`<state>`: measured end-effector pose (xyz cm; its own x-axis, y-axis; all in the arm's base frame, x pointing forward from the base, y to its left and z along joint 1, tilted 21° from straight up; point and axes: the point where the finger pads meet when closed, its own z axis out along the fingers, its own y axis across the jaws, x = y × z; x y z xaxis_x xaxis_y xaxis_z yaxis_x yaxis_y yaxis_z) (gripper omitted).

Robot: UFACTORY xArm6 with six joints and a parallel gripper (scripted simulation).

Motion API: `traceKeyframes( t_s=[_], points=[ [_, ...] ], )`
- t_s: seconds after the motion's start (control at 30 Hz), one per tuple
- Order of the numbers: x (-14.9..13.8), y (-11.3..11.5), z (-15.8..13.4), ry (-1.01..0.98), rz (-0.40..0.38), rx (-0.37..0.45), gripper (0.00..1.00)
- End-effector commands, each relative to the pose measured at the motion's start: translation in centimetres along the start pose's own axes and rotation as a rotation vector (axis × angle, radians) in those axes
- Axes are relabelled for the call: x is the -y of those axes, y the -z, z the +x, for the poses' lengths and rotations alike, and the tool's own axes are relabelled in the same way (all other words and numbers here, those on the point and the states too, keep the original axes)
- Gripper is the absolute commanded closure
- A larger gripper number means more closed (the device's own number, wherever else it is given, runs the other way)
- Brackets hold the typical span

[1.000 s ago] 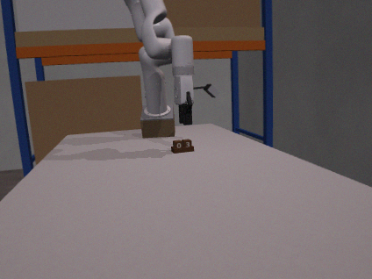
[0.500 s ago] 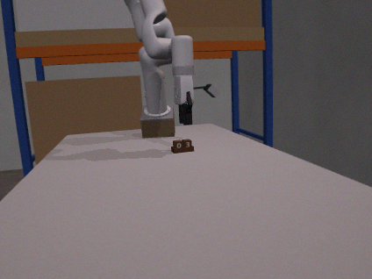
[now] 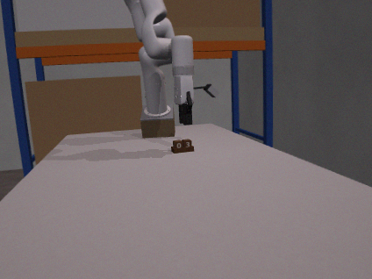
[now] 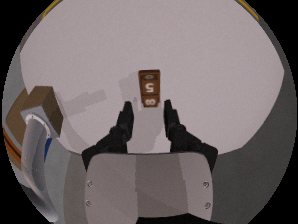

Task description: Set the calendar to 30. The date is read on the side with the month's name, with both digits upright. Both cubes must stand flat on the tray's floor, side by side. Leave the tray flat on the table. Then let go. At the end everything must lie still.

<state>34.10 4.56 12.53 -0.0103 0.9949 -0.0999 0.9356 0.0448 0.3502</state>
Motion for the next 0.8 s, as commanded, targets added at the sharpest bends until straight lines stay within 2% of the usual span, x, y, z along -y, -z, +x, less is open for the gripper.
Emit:
traceKeyframes(
  t_s=[0.0, 0.4, 0.77],
  points=[
    [-0.1, 0.1, 0.0, 0.0, -0.003, -0.001, 0.53],
    [-0.1, -0.4, 0.0, 0.0, -0.003, -0.001, 0.53],
    [-0.2, -2.0, 0.0, 0.0, -0.003, -0.001, 0.53]
  ],
)
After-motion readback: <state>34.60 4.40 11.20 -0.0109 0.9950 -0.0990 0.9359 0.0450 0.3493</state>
